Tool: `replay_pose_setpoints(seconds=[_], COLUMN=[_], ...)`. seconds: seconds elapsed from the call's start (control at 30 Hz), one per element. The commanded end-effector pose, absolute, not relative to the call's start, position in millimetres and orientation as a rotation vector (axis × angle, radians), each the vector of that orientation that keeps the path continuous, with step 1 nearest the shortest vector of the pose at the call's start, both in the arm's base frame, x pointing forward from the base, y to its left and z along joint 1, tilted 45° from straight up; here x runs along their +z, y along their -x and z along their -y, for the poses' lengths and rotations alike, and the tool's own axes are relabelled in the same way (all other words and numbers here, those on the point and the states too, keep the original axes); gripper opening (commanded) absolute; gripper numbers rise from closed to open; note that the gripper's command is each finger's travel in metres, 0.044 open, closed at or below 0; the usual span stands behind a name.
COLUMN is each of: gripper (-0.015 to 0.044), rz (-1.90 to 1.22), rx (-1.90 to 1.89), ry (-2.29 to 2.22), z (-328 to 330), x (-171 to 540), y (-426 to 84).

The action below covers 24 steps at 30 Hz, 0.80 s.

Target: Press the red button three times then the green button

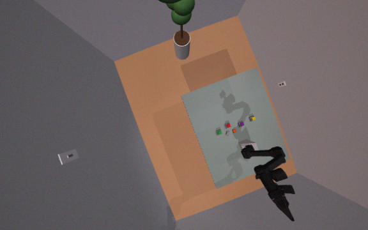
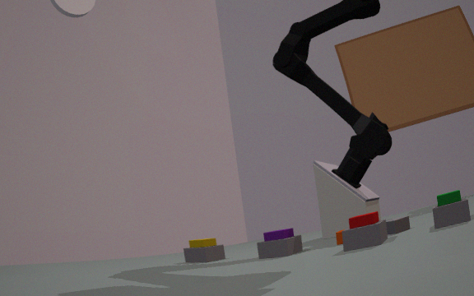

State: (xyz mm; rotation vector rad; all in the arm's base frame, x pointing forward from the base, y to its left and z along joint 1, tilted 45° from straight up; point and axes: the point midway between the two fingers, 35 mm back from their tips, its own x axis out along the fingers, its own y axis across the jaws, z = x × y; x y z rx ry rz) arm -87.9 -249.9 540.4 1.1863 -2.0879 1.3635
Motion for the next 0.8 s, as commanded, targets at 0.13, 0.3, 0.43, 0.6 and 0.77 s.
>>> replay_pose_setpoints(seconds=[0.13, 0.3, 0.43, 0.6, 0.77], gripper=[0.04, 0.04, 0.04, 0.04, 0.04], rz=[1.898, 1.68, 1.455, 1.151, 0.823], rx=[1.45, 1.485, 1.48, 1.442, 1.368], ry=[-0.905, -0.644, -0.427, -0.202, -0.028], z=[163, 68, -18, -113, -182], x=[577, 598, 603, 588, 550], y=[111, 110, 87, 31, -46])
